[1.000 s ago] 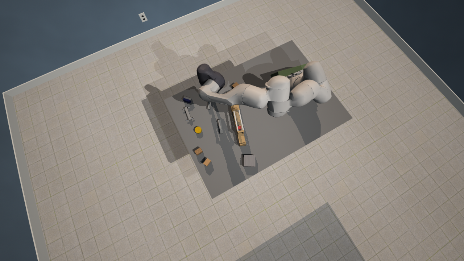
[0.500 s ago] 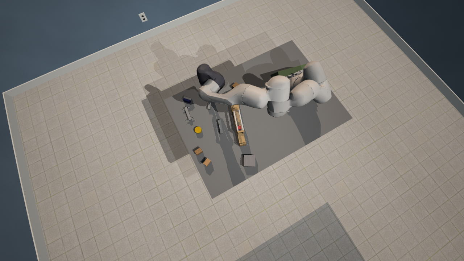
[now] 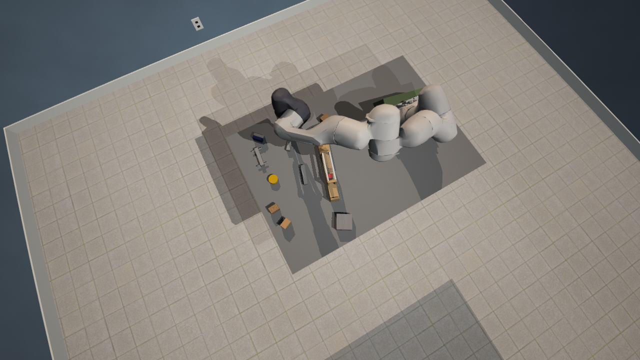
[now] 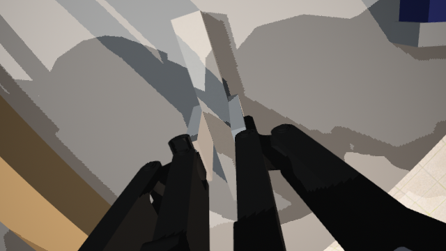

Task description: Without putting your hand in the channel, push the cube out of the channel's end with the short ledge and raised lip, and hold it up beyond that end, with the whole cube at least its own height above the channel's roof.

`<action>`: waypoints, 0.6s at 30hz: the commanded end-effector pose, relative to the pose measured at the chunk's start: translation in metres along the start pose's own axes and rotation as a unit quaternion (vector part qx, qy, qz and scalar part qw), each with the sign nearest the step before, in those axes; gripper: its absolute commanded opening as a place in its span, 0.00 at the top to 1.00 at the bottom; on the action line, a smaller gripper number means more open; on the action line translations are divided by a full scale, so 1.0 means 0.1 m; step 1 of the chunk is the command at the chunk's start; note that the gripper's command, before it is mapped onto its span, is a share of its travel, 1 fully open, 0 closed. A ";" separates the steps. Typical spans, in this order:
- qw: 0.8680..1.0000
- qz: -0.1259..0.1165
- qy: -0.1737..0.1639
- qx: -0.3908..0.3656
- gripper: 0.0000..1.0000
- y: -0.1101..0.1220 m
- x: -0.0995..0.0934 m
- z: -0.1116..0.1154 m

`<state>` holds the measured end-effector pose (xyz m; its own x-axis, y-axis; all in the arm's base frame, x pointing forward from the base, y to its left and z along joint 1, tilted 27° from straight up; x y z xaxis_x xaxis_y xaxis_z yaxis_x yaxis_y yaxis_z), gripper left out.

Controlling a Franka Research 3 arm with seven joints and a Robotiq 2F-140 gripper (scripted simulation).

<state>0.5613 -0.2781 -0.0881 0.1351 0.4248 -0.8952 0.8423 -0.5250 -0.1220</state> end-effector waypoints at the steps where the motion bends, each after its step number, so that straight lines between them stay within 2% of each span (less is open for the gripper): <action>1: 1.000 0.001 0.001 -0.004 1.00 0.01 0.01 -0.01; 6: 1.000 0.001 0.001 -0.004 1.00 0.01 0.00 -0.01; 9: 1.000 0.001 0.001 -0.004 1.00 0.01 -0.07 -0.01; 12: 1.000 0.001 0.001 -0.004 1.00 0.01 -0.29 -0.01; 16: 1.000 0.001 0.001 -0.004 1.00 0.01 -0.74 -0.01; 18: 1.000 0.001 0.001 -0.004 1.00 0.01 -0.74 -0.01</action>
<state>0.5602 -0.3071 -0.0331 0.1521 0.4119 -0.8984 0.8489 -0.5200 -0.0946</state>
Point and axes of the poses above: the point where the finger pads meet when closed, its own x axis out along the fingers, its own y axis across the jaws, z = x × y, the point moved 1 cm from there along -x, back along the fingers, and after that the axes turned 11 degrees about -x, right-handed, at the moved point
